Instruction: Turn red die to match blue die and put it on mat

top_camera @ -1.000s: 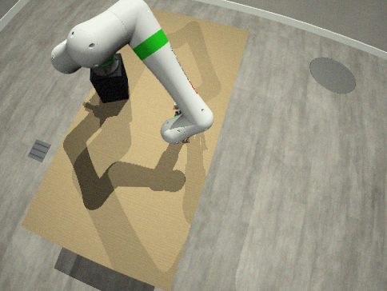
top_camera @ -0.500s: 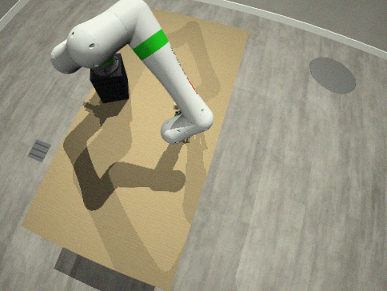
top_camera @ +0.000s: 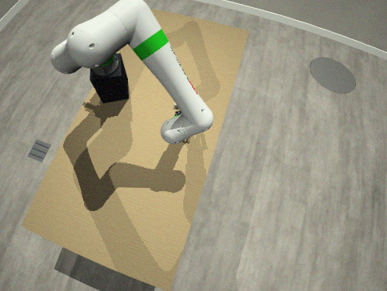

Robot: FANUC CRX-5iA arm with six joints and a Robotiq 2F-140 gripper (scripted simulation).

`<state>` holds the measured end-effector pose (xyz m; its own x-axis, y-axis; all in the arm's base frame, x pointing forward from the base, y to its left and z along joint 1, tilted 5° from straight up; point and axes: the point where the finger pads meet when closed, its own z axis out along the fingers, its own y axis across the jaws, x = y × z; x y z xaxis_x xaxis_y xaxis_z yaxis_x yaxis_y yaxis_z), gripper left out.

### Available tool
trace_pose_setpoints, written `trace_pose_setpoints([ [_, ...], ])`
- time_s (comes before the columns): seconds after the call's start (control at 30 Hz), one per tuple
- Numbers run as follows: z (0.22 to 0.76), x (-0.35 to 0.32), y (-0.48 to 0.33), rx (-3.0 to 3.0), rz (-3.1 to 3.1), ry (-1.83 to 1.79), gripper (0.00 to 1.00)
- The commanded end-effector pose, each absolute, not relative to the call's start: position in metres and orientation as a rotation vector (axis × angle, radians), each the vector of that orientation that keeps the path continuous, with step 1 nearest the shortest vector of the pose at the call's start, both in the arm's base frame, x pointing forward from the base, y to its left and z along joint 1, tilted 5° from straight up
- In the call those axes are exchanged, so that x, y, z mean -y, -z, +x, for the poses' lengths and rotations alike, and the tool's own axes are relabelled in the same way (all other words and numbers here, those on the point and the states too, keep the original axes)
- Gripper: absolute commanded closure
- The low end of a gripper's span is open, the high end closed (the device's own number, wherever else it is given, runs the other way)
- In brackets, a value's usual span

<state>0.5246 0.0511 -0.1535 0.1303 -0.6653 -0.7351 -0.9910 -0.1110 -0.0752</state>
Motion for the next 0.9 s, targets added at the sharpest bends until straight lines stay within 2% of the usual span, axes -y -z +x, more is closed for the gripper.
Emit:
trace_pose_setpoints([
  [0.0,0.5248,-0.0511,0.1533,-1.593,-1.842,-0.737,0.84],
  [0.83,0.5248,-0.0511,0.1533,-1.593,-1.842,-0.737,0.84],
  [0.87,0.5248,-0.0511,0.1533,-1.593,-1.842,-0.737,0.82],
])
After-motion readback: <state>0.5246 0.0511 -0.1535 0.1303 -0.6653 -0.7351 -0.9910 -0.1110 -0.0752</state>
